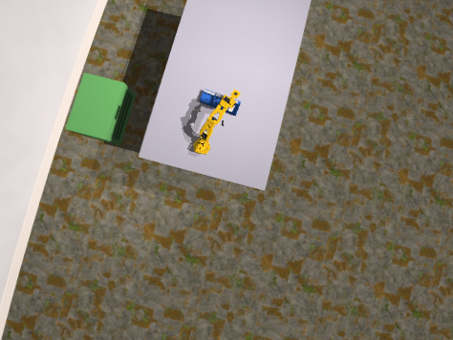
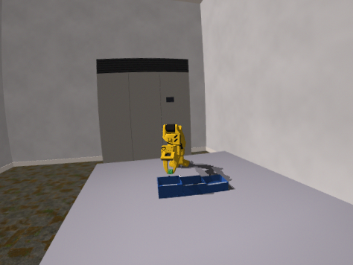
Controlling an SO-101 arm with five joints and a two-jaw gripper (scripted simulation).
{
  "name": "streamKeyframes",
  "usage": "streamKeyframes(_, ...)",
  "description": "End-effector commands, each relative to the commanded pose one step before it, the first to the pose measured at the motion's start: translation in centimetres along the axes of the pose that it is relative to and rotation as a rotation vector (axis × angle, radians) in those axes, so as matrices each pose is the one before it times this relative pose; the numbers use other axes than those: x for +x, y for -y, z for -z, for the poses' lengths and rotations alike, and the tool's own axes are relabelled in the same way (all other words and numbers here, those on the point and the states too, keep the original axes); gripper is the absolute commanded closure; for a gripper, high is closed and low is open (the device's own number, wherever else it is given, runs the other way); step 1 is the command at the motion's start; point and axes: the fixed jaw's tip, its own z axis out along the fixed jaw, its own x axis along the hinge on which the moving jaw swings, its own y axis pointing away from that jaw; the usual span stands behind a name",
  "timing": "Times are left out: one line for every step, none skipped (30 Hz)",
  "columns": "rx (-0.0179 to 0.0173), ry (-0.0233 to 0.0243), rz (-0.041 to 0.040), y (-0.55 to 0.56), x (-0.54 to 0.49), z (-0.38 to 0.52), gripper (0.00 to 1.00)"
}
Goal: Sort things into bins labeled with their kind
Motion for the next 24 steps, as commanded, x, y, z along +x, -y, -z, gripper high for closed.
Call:
streamKeyframes(0.003,0.05865,-0.01778,0.362,-0.803,1.2051,1.0)
streamKeyframes(0.0,0.0,0.0,0.0,0.0,0.0,1.0)
streamKeyframes(0.0,0.0,0.0,0.0,0.0,0.0,1.0)
streamKeyframes(0.0,0.0,0.0,0.0,0.0,0.0,1.0)
streamKeyframes(0.00851,0.06043,-0.03447,0.742,-0.91,0.7878,1.0)
streamKeyframes(0.0,0.0,0.0,0.0,0.0,0.0,1.0)
streamKeyframes(0.0,0.0,0.0,0.0,0.0,0.0,1.0)
streamKeyframes(0.0,0.0,0.0,0.0,0.0,0.0,1.0)
streamKeyframes(0.0,0.0,0.0,0.0,0.0,0.0,1.0)
streamKeyframes(0.0,0.0,0.0,0.0,0.0,0.0,1.0)
streamKeyframes(0.0,0.0,0.0,0.0,0.0,0.0,1.0)
streamKeyframes(0.0,0.0,0.0,0.0,0.0,0.0,1.0)
streamKeyframes(0.0,0.0,0.0,0.0,0.0,0.0,1.0)
streamKeyframes(0.0,0.0,0.0,0.0,0.0,0.0,1.0)
streamKeyframes(0.0,0.0,0.0,0.0,0.0,0.0,1.0)
streamKeyframes(0.0,0.0,0.0,0.0,0.0,0.0,1.0)
streamKeyframes(0.0,0.0,0.0,0.0,0.0,0.0,1.0)
streamKeyframes(0.0,0.0,0.0,0.0,0.0,0.0,1.0)
streamKeyframes(0.0,0.0,0.0,0.0,0.0,0.0,1.0)
streamKeyframes(0.0,0.0,0.0,0.0,0.0,0.0,1.0)
streamKeyframes(0.0,0.0,0.0,0.0,0.0,0.0,1.0)
streamKeyframes(-0.00002,-0.00006,0.0,0.0,0.001,-0.001,1.0)
streamKeyframes(0.0,-0.00031,0.0,0.0,0.005,-0.0051,1.0)
streamKeyframes(0.00001,-0.00085,0.0,0.0,0.012,-0.0124,1.0)
